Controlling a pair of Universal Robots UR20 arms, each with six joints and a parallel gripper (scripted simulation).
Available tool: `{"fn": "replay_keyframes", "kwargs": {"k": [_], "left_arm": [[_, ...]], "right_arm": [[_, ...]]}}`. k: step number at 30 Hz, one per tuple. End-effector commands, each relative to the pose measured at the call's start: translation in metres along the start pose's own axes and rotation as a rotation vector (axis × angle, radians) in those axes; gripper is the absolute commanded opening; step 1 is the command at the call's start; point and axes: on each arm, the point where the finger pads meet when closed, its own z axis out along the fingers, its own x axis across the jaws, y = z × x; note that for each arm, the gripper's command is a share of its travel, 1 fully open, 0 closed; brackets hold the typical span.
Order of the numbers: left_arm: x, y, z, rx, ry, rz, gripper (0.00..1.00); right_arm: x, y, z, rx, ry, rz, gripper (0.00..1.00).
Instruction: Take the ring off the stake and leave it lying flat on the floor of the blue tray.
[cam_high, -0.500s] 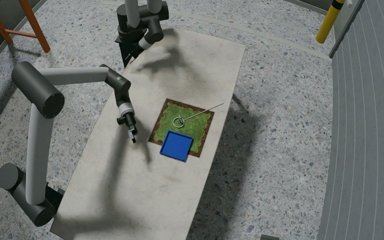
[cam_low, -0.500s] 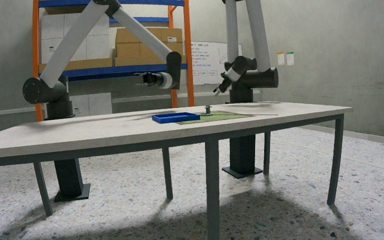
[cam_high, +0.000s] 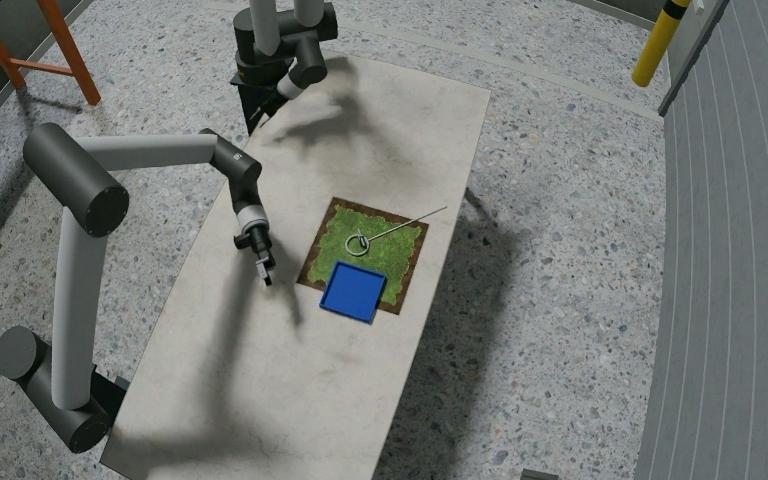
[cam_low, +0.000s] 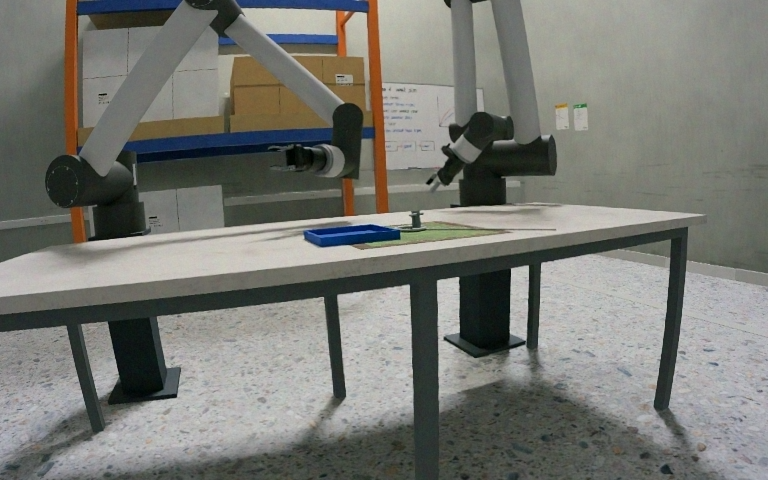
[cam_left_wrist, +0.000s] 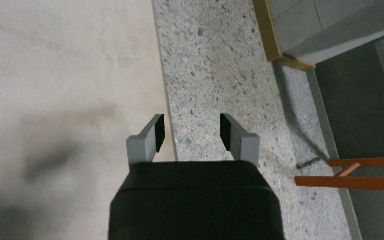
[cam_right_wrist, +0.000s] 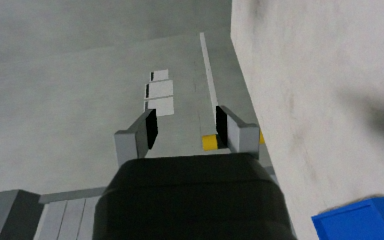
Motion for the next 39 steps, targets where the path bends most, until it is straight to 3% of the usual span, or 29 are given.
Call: {"fn": "replay_keyframes", "kwargs": {"k": [1, 4, 6, 8, 10, 11, 17, 19, 20, 26, 28, 34, 36, 37, 39], "left_arm": [[0.000, 0.000, 0.000, 0.001, 0.000, 0.001, 1.00], [-0.003, -0.002, -0.001, 0.000, -0.004, -0.002, 1.00], [-0.018, -0.014, -0.008, -0.005, -0.026, -0.020, 1.00], [-0.053, -0.041, -0.022, -0.019, -0.077, -0.060, 1.00], [-0.096, -0.074, -0.040, -0.044, -0.159, -0.124, 1.00], [-0.109, -0.084, -0.045, -0.051, -0.183, -0.143, 1.00], [-0.199, -0.155, -0.083, -0.087, -0.310, -0.242, 1.00], [-0.199, -0.155, -0.083, -0.087, -0.310, -0.242, 1.00], [-0.243, -0.188, -0.100, -0.104, -0.369, -0.289, 1.00], [-0.323, -0.249, -0.132, -0.136, -0.483, -0.379, 1.00], [-0.353, -0.272, -0.143, -0.148, -0.524, -0.411, 1.00], [-0.442, -0.340, -0.178, -0.182, -0.643, -0.505, 1.00], [-0.442, -0.340, -0.178, -0.182, -0.643, -0.505, 1.00], [-0.471, -0.362, -0.190, -0.192, -0.679, -0.533, 1.00], [-0.503, -0.386, -0.202, -0.206, -0.725, -0.569, 1.00]], "right_arm": [[-0.001, 0.000, 0.000, 0.000, 0.000, 0.001, 1.00], [-0.001, 0.000, 0.000, 0.000, 0.000, 0.001, 1.00], [-0.001, 0.000, 0.002, 0.003, 0.001, 0.001, 1.00], [-0.001, -0.001, 0.005, 0.008, 0.001, 0.000, 1.00], [0.000, -0.002, 0.013, 0.019, 0.002, 0.000, 1.00], [0.000, -0.003, 0.018, 0.026, 0.003, -0.001, 1.00], [0.004, -0.017, 0.073, 0.109, 0.011, -0.005, 1.00], [0.004, -0.017, 0.073, 0.109, 0.011, -0.005, 1.00], [0.005, -0.021, 0.086, 0.130, 0.014, -0.007, 1.00], [0.012, -0.060, 0.195, 0.301, 0.037, -0.014, 1.00], [0.015, -0.080, 0.238, 0.376, 0.050, -0.016, 1.00], [0.023, -0.144, 0.344, 0.621, 0.103, -0.014, 1.00], [0.023, -0.144, 0.344, 0.621, 0.103, -0.014, 1.00], [0.027, -0.176, 0.394, 0.671, 0.116, -0.012, 1.00], [0.028, -0.196, 0.414, 0.757, 0.140, -0.007, 1.00]]}}
